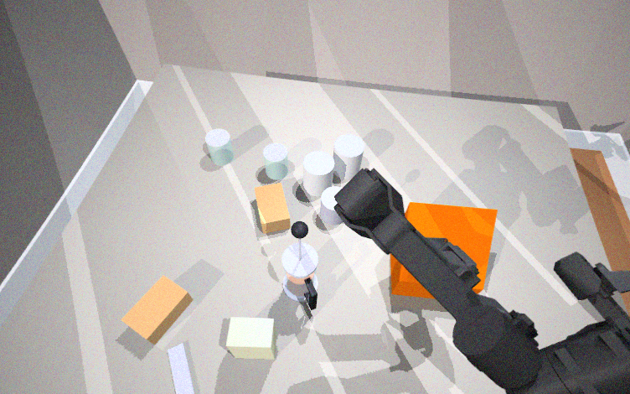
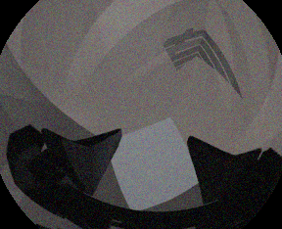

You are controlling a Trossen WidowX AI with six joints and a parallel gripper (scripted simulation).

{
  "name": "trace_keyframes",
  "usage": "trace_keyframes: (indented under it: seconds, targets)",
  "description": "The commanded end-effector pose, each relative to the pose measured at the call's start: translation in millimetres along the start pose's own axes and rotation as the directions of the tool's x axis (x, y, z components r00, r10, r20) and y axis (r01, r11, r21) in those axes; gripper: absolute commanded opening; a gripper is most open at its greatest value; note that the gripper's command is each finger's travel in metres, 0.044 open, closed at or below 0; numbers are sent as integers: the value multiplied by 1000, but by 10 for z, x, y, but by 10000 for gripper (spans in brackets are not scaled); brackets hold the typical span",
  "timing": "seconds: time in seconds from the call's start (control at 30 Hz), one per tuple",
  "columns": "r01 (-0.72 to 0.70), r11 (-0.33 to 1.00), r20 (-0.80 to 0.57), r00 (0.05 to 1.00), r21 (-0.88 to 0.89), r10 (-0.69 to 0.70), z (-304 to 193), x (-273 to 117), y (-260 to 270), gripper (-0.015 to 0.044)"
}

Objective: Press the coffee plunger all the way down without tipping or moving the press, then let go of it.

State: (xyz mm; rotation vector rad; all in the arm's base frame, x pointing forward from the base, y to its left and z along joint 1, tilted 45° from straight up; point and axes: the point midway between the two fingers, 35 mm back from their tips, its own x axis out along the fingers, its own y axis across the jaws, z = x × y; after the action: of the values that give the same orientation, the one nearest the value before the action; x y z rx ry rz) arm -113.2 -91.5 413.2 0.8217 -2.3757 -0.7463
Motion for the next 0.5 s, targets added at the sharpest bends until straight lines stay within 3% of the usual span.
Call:
trace_keyframes:
  seconds: [0.0, 0.23, 0.47]
  targets:
    - [-7, 1000, -2, 1000, 8, 7, 9, 0, 22, 426]
    - [-128, 979, 37, 992, 158, 124, 148, -24, 323, 440]
    - [-368, 894, 104, 930, 254, 353, 342, -203, 782, 440]
